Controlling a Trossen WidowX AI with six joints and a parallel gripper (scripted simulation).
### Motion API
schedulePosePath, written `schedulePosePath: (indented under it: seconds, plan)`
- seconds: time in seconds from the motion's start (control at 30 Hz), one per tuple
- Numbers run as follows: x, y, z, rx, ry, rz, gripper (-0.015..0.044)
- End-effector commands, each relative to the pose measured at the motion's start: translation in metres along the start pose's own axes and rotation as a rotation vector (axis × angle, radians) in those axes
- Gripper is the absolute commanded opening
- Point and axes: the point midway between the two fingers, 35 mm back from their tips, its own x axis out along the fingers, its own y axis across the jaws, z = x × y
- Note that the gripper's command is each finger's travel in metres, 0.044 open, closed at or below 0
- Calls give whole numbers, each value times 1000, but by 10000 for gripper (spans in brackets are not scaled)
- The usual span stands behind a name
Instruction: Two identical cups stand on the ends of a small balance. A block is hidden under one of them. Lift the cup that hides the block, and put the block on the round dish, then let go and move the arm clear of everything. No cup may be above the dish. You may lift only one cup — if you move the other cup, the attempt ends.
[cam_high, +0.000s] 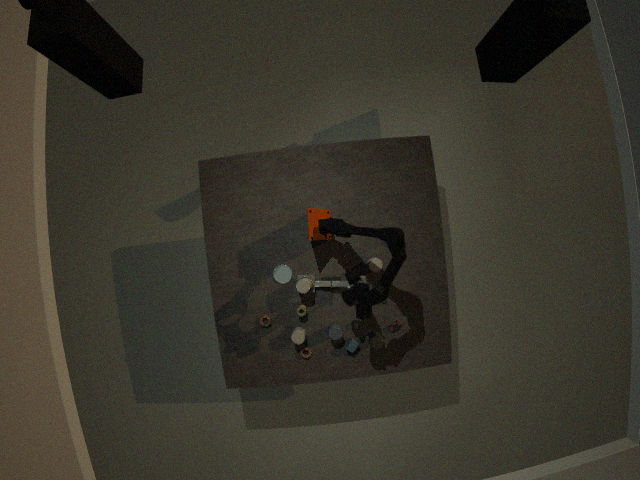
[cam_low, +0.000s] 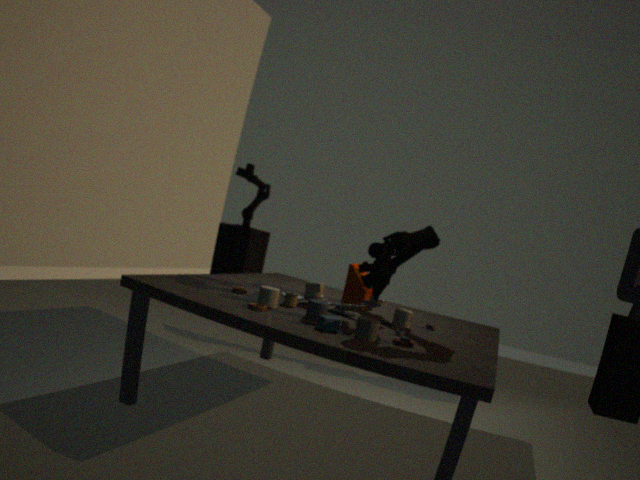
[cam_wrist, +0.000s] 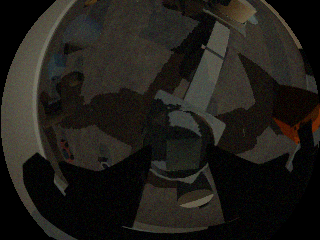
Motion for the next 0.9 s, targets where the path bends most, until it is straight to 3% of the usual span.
schedulePosePath:
  seconds: [0.0,0.1,0.2,0.53,0.67,0.87]
  plan:
    - [8,-2,-2,6,9,-4,260]
    - [10,-2,-2,6,9,-4,260]
    - [10,-2,-2,6,9,-4,181]
    - [10,-2,-2,6,9,-4,115]
    - [3,-1,-1,6,7,-4,10]
    - [-28,1,2,7,2,-6,0]
